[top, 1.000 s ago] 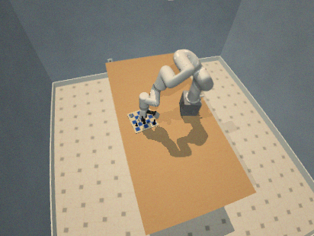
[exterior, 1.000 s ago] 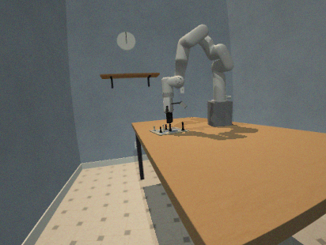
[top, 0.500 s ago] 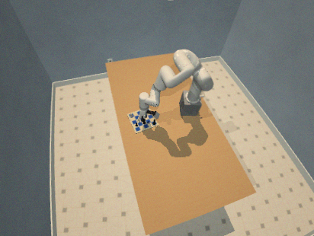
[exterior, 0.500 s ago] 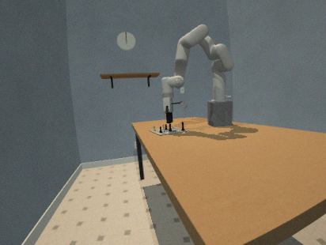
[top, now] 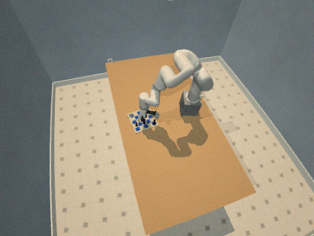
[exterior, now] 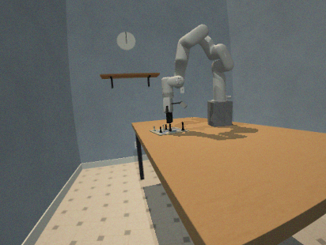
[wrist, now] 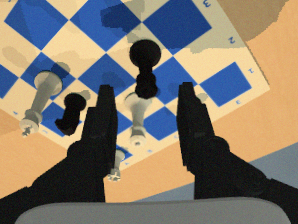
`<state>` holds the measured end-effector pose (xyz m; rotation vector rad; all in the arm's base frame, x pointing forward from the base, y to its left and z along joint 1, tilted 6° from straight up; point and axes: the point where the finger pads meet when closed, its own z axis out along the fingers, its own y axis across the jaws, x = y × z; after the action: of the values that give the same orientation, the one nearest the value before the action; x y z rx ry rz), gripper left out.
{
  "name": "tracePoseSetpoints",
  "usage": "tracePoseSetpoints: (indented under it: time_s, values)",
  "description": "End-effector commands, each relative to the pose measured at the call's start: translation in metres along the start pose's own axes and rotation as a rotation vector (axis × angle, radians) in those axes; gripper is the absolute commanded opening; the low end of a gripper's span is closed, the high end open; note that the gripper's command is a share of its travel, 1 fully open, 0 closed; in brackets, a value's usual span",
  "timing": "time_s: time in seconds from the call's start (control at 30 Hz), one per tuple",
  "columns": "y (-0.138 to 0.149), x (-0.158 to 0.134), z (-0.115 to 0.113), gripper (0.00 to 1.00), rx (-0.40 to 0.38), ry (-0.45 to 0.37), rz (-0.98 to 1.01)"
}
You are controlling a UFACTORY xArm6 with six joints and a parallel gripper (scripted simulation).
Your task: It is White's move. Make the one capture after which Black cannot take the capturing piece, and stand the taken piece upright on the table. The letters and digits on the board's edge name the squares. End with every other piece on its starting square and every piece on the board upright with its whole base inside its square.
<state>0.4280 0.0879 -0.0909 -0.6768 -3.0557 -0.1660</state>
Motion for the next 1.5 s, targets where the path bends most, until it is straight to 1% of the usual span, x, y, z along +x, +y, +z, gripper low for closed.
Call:
tracePoseSetpoints:
  time_s: [0.0,0.47,0.97,1.47]
  values:
    - [0.001,-0.001,-0.001,0.42,-0.002,-0.003,0.000]
    - [0.001,-0.001,0.003,0.42,-0.002,-0.003,0.000]
    - [0.001,-0.001,0.034,0.42,-0.002,-0.003,0.000]
    - [0.001,-0.001,0.038,0.42,-0.002,-0.003,0.000]
